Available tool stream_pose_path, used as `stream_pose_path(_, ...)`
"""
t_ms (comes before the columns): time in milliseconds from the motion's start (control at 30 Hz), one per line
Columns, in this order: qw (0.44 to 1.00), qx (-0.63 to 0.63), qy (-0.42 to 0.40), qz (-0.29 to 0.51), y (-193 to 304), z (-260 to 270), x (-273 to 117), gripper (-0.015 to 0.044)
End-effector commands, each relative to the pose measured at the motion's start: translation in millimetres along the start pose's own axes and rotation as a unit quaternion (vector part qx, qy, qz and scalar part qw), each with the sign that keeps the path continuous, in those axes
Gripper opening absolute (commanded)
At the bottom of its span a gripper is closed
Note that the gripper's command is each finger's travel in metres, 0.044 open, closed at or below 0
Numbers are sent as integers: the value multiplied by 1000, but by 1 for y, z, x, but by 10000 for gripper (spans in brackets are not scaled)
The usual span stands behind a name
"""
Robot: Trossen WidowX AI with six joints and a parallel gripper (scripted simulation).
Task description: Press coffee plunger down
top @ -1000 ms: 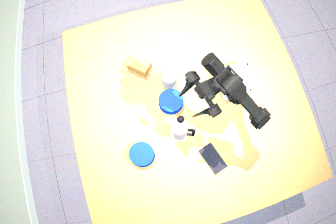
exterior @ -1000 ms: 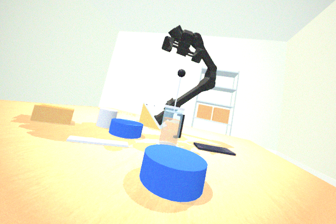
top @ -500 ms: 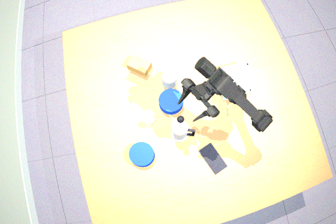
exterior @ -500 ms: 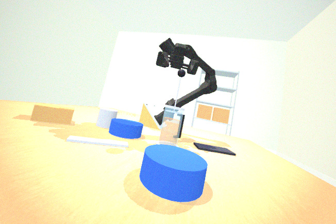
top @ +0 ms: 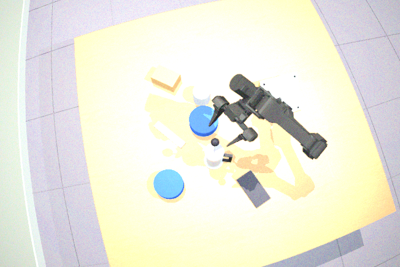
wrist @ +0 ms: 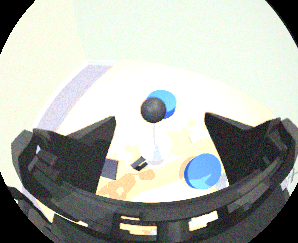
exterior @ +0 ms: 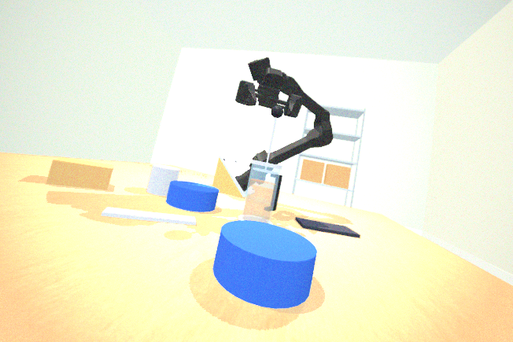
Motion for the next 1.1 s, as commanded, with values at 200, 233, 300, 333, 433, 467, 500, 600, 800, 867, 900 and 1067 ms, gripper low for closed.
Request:
stream_pose_path(200, 1000, 3, 2, 2, 2, -1, 12, 440)
stream_pose_path(233, 1000, 3, 2, 2, 1, -1, 14, 440)
stream_pose_path(300, 1000, 3, 2, 1, 1, 0, 16, 440)
stream_pose_path(333, 1000, 3, 2, 0, 1, 0, 17, 440)
stream_pose_path(433, 1000, 3, 1, -2, 0, 1, 20, 440)
stream_pose_path(467, 1000, 3, 1, -3, -1, 2, 21, 440)
stream_pose_path(500, 1000, 4, 1, -4, -1, 2, 22, 440)
stream_pose_path(600, 1000, 4, -1, -8, -2, 5, 25, 440)
stream_pose_path(800, 1000, 4, -2, -11, -3, 7, 27, 387)
stream_pose_path(867, 1000, 4, -2, -11, -3, 7, 27, 335)
stream_pose_path(900, 1000, 4, -2, -11, -3, 7, 27, 309)
stream_pose_path(1067, 1000, 4, -2, -11, -3, 7, 27, 177)
Point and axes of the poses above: the point midway between the two fingers, 35 mm back from their tips, its own x axis out along the fingers, its own z axis across the jaws, y = z × x, the point moved 6 cm from there along -x, back along the fingers, and after that the axes turned 7 degrees about -x, right-handed, at the moved point
